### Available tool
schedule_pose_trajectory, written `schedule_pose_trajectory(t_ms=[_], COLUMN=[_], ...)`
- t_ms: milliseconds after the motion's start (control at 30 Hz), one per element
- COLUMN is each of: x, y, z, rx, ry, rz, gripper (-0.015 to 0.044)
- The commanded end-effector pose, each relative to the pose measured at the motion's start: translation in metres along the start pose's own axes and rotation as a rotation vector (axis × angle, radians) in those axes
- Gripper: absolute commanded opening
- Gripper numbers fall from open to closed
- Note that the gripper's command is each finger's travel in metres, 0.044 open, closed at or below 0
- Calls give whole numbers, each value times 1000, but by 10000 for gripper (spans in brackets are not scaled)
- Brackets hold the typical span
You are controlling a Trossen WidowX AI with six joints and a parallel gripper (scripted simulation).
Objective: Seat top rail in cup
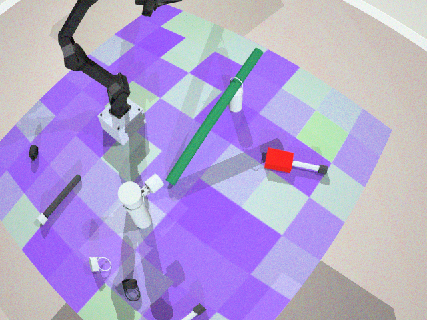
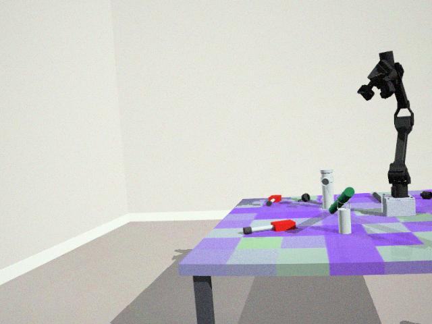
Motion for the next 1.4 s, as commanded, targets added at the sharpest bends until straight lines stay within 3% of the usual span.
schedule_pose_trajectory(t_ms=[0,267,567,967,1367], x=[1,60,116,205,300], y=[-2,-73,-104,-122,-112], z=[0,1,-2,-3,8], rx=[1,141,313,675,1213], ry=[-17,-781,-1264,-1942,-2620], rz=[6,268,410,521,472], gripper=[426,440,440,440,440])
Point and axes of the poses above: the point midway between the two fingers, 35 mm back from their tips, its own y axis back along the fingers, its own x axis across the jaws, z = x × y, the point moved 8 cm from there along y, back along the fingers, and after that the axes turned 15 degrees about -y, right-handed, at the moved point
